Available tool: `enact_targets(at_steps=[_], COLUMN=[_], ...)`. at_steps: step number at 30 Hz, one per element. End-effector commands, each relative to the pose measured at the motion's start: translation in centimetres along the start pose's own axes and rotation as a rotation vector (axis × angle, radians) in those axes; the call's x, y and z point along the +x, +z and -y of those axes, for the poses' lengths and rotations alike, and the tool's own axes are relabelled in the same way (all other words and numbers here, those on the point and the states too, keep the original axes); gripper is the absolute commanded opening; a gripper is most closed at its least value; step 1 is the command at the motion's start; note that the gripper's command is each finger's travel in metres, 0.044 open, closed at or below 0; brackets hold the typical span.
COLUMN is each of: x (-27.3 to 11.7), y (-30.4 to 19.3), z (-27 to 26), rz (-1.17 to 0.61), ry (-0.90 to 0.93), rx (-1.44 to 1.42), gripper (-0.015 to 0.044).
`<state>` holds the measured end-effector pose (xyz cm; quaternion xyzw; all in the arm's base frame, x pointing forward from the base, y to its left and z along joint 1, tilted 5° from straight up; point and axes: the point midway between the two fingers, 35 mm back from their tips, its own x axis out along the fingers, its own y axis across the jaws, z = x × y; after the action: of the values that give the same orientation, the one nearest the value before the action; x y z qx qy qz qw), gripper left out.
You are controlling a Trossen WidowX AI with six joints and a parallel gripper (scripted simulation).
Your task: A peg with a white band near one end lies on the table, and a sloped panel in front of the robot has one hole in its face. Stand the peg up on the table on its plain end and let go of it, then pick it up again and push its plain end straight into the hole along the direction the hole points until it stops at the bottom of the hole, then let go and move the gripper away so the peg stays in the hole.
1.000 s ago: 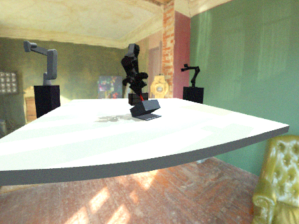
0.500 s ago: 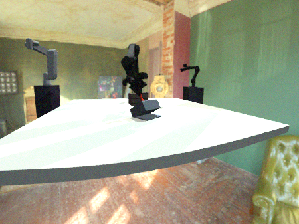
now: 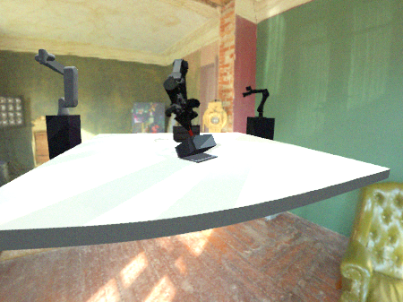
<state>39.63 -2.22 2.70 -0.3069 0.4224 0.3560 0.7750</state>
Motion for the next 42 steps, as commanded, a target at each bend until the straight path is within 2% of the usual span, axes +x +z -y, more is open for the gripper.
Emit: enact_targets(at_steps=[1, 42], x=[0.3, 1.8], y=[-0.1, 0.0], z=[-0.1, 0.0], rz=[-0.003, -0.002], ry=[0.003, 0.003], rx=[0.004, 0.004], gripper=[0.0, 0.0])
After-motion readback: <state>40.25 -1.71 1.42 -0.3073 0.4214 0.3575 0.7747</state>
